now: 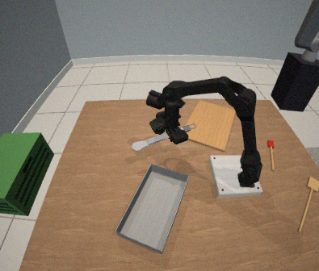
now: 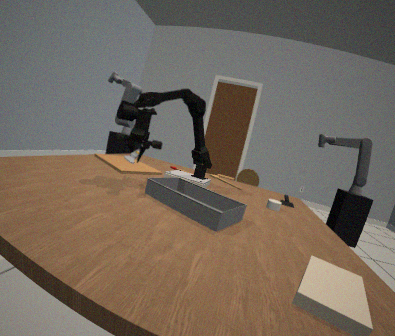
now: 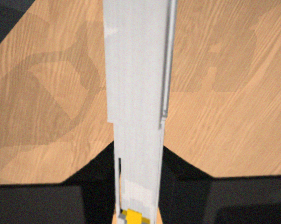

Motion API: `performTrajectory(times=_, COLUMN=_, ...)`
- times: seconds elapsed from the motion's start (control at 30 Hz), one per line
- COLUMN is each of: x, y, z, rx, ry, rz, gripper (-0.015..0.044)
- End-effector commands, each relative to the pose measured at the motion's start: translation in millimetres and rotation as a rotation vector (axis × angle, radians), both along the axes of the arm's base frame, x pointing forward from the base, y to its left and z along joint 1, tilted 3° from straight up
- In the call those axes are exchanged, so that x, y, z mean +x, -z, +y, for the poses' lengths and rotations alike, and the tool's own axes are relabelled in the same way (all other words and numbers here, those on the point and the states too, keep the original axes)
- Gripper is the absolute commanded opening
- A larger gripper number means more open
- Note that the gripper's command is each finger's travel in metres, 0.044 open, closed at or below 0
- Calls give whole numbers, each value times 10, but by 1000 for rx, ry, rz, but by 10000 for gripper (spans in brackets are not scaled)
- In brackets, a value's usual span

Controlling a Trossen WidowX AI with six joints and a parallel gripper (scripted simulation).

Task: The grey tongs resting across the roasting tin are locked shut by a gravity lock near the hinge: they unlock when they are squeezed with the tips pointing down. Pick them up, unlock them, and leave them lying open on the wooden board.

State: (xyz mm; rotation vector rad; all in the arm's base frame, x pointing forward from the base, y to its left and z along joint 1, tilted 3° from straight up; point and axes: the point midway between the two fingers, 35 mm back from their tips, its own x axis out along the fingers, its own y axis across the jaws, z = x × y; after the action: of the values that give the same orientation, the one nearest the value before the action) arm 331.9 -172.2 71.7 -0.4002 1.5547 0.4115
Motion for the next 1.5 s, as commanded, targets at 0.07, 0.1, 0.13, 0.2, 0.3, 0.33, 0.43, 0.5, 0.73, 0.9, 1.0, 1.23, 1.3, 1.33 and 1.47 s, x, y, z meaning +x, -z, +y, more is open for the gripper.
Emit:
performTrajectory(times=0.07, x=-4, y=-1, z=-104, rx=-5, ry=-34, rz=-4, gripper=-150)
performTrajectory(times=0.1, x=-20, y=-2, z=-141, rx=-5, ry=-42, rz=-4, gripper=-150)
performTrajectory(times=0.13, x=-40, y=-4, z=-183, rx=-5, ry=-51, rz=-4, gripper=-150)
performTrajectory(times=0.2, x=-90, y=-8, z=-290, rx=-5, ry=-76, rz=-4, gripper=-150)
performTrajectory(times=0.3, x=-183, y=-14, z=-467, rx=-6, ry=-116, rz=-4, gripper=-150)
performTrajectory(times=0.33, x=-219, y=-15, z=-517, rx=-3, ry=-122, rz=-7, gripper=-150)
performTrajectory(times=0.43, x=-321, y=-21, z=-685, rx=-4, ry=-164, rz=-7, gripper=-150)
performTrajectory(times=0.5, x=-397, y=-25, z=-798, rx=-4, ry=-193, rz=-6, gripper=-150)
performTrajectory(times=0.73, x=-697, y=-40, z=-1174, rx=-6, ry=-294, rz=-3, gripper=-150)
performTrajectory(times=0.9, x=-936, y=-53, z=-1415, rx=-11, ry=-346, rz=1, gripper=-150)
performTrajectory(times=1.0, x=-1089, y=-60, z=-1549, rx=-13, ry=-383, rz=3, gripper=-150)
performTrajectory(times=1.23, x=-1473, y=-68, z=-1827, rx=-10, ry=-483, rz=8, gripper=-150)
performTrajectory(times=1.3, x=-1588, y=-72, z=-1899, rx=-9, ry=-514, rz=10, gripper=-150)
performTrajectory(times=1.33, x=-1646, y=-74, z=-1934, rx=-8, ry=-529, rz=11, gripper=-150)
performTrajectory(times=1.47, x=-1887, y=-82, z=-2063, rx=-6, ry=-592, rz=14, gripper=-150)
